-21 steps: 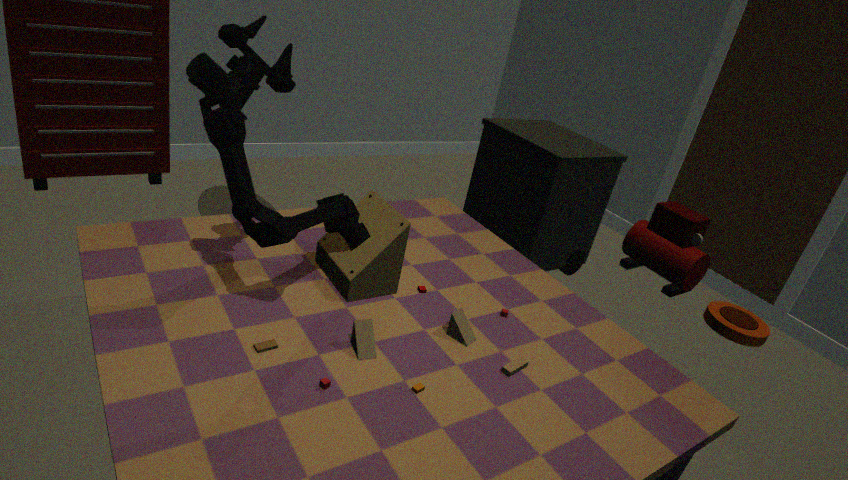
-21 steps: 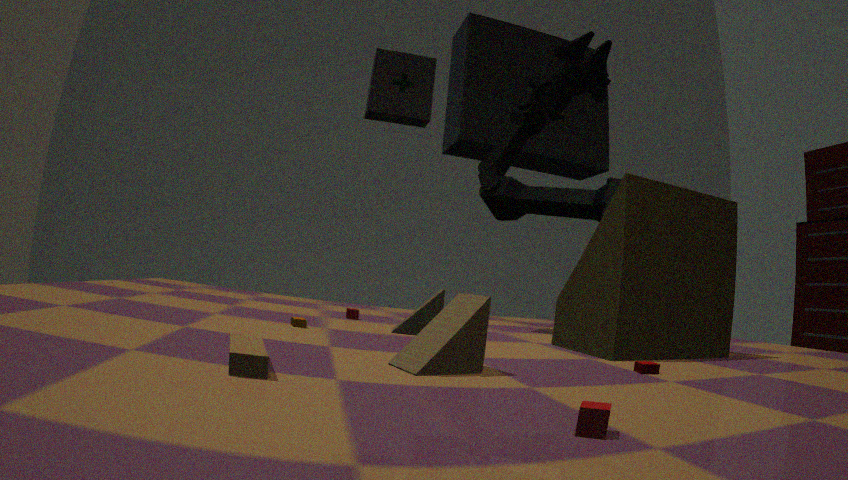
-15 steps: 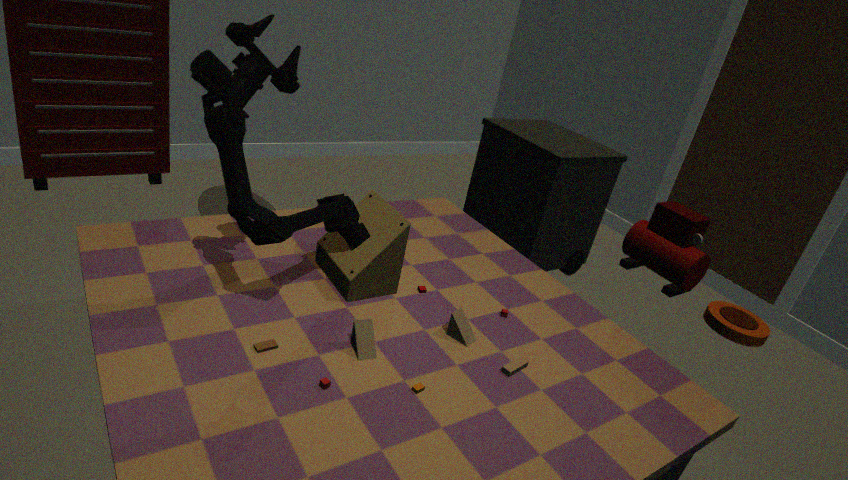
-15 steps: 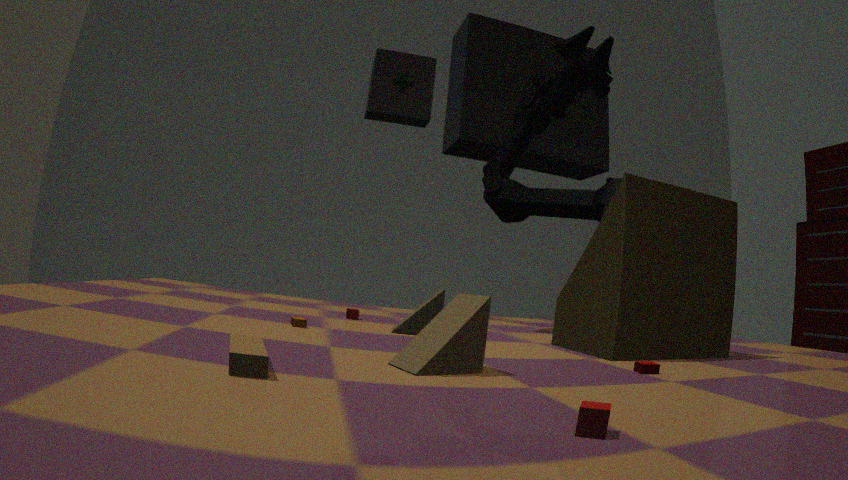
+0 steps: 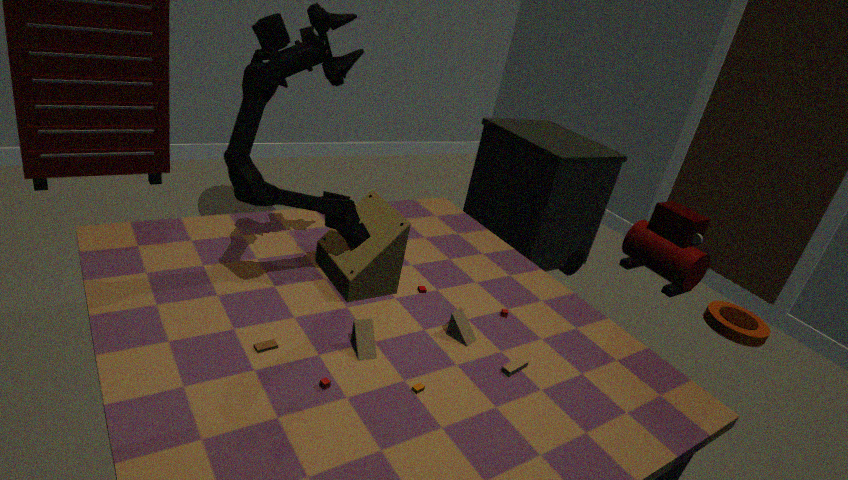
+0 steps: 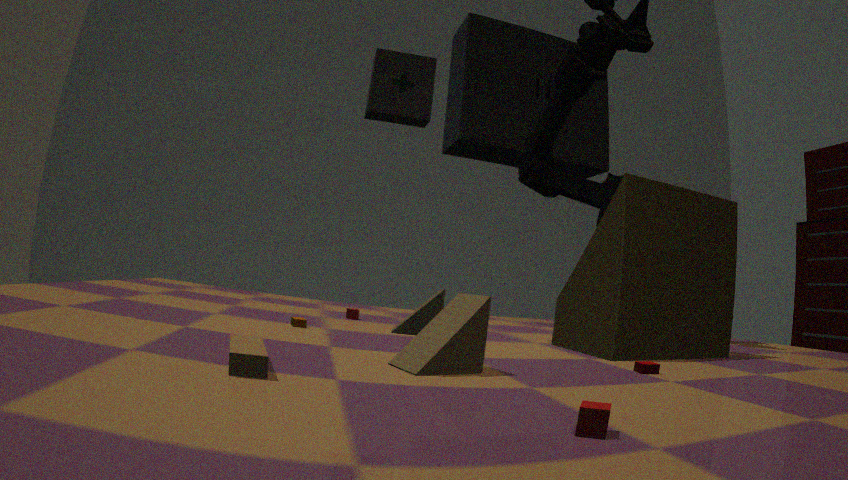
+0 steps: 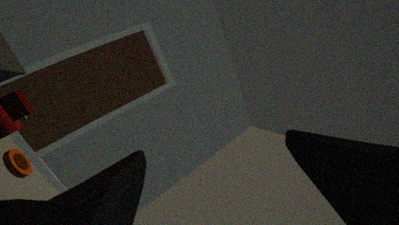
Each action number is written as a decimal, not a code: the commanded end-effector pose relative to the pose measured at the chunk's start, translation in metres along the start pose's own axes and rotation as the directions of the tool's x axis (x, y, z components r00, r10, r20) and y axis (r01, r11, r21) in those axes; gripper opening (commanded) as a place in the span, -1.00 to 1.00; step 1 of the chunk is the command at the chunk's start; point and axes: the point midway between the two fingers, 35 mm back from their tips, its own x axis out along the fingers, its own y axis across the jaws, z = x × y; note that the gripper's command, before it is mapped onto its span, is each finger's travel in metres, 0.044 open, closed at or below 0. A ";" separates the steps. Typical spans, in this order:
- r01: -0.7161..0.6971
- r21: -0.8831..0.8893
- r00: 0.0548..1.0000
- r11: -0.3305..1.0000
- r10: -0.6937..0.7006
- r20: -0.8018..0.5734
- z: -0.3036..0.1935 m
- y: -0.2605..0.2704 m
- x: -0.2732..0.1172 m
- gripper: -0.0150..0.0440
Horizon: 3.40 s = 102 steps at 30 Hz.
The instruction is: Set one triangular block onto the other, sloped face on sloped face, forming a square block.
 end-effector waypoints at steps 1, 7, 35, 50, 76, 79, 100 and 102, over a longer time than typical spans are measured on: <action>-0.081 0.046 0.990 0.996 0.085 -0.114 -0.025 0.019 0.036 1.00; -0.148 0.230 0.924 0.962 0.217 -0.315 -0.077 0.047 0.090 1.00; 0.527 0.657 -0.009 0.539 0.776 -0.630 -0.416 0.279 0.118 1.00; 0.820 0.278 -0.428 0.501 0.858 -0.284 -0.493 0.428 0.022 1.00; 0.820 0.279 -0.426 0.500 0.859 -0.285 -0.508 0.457 0.007 1.00; 0.820 0.279 -0.426 0.500 0.858 -0.285 -0.509 0.461 0.005 1.00; 0.819 0.278 -0.429 0.502 0.857 -0.285 -0.520 0.489 -0.012 1.00; 0.819 0.278 -0.429 0.502 0.857 -0.285 -0.521 0.492 -0.014 1.00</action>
